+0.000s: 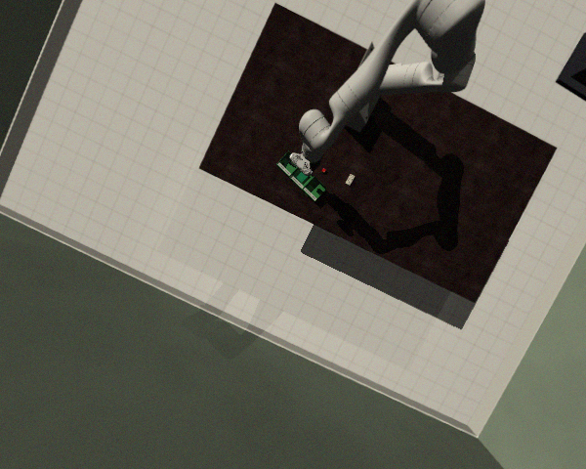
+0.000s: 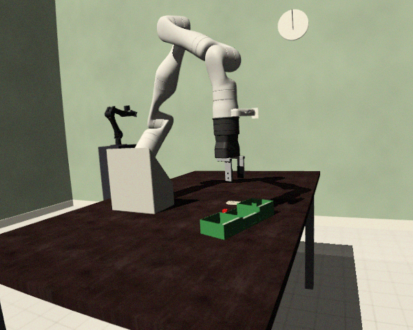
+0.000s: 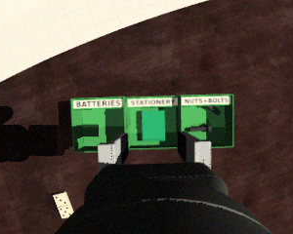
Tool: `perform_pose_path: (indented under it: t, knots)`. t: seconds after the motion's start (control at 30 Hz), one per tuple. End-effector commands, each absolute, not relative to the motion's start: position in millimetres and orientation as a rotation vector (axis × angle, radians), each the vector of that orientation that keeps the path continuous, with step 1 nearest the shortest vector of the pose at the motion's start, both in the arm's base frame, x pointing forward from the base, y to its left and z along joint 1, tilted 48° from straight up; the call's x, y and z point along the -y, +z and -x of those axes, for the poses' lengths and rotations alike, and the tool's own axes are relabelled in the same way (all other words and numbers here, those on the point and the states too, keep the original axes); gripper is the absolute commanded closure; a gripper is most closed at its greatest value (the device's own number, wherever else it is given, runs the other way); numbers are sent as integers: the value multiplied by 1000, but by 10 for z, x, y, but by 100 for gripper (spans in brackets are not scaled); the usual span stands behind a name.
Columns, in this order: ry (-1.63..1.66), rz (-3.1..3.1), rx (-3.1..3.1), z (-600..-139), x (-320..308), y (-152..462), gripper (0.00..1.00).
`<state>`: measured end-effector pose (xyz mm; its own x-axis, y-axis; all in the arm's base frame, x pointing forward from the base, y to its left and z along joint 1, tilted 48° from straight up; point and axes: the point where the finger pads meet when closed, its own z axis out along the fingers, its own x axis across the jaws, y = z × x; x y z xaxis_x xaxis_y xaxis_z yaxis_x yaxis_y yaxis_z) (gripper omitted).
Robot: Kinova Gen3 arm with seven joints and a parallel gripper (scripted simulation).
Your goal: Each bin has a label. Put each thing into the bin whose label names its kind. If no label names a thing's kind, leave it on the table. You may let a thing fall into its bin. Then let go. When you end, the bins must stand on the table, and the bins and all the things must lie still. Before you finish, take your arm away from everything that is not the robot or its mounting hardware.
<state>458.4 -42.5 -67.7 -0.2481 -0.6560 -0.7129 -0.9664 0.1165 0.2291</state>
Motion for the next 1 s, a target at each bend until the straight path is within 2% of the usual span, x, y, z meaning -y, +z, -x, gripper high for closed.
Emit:
perform_pose_path:
  t: [0.0,0.53,0.97]
  knots:
    - [922,1565,-1971,-4629,575,-586,0]
    - [922,1564,-1971,-4657,975,-223,0]
    - [922,1565,-1971,-4658,974,-224,0]
